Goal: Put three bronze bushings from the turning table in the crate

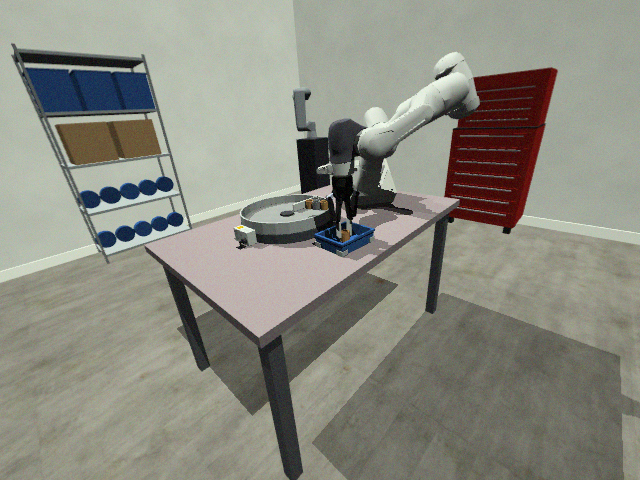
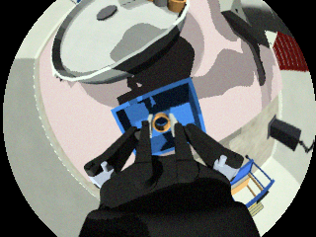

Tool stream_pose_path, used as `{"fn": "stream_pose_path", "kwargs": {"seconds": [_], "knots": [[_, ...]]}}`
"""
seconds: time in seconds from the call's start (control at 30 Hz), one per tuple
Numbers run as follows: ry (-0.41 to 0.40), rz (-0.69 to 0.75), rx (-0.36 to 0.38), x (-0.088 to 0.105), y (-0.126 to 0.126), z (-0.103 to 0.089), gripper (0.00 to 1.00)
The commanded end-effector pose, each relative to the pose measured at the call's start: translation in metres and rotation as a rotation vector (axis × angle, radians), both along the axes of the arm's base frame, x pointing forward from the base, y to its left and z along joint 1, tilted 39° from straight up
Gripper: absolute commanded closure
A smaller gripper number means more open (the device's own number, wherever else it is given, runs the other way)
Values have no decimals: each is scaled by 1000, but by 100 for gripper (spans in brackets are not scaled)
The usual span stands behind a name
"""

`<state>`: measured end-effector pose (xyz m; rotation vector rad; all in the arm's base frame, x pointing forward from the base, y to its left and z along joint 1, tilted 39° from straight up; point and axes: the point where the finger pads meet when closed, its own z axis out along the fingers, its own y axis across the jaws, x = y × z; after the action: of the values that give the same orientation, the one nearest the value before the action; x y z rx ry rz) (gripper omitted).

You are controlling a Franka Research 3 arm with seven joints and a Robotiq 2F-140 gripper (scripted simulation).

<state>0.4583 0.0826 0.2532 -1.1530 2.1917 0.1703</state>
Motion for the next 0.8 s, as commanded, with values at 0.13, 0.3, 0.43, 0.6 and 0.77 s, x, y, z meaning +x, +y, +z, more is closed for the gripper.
{"fn": "stream_pose_path", "kwargs": {"seconds": [0.13, 0.3, 0.43, 0.6, 0.77], "knots": [[-5, 0, -2, 2, 0, 0, 100], [-5, 0, -2, 3, 1, -1, 100], [-5, 0, -2, 4, 1, -2, 100], [-5, 0, -2, 5, 2, -3, 100], [-5, 0, -2, 5, 2, -3, 100]]}}
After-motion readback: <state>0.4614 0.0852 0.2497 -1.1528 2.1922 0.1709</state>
